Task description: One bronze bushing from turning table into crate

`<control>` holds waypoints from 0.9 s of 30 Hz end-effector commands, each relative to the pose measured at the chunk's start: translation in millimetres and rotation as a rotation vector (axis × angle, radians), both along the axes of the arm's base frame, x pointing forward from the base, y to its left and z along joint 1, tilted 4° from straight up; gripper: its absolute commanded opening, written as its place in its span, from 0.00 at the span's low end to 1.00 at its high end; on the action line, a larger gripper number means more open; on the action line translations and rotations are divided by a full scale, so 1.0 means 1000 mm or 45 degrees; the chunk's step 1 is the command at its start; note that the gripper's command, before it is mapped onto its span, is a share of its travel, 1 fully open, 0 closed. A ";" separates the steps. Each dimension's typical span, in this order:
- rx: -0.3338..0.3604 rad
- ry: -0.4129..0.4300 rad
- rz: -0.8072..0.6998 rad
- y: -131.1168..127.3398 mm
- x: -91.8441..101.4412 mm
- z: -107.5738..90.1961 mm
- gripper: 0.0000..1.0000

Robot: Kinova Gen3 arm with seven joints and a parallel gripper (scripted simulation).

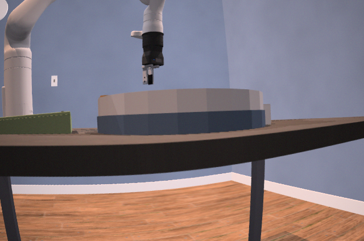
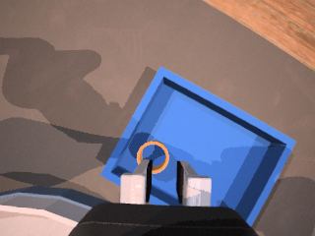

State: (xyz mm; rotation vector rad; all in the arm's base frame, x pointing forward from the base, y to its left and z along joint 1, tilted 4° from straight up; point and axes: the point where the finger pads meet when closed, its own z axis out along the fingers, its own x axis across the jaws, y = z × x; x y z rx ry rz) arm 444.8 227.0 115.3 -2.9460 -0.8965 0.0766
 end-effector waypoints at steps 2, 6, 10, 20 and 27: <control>0.001 -0.003 0.000 0.000 0.001 0.001 0.47; 0.001 -0.003 0.000 0.000 0.001 0.001 0.47; 0.001 -0.003 0.000 0.000 0.001 0.001 0.47; 0.001 -0.003 0.000 0.000 0.001 0.001 0.47; 0.001 -0.003 0.000 0.000 0.001 0.001 1.00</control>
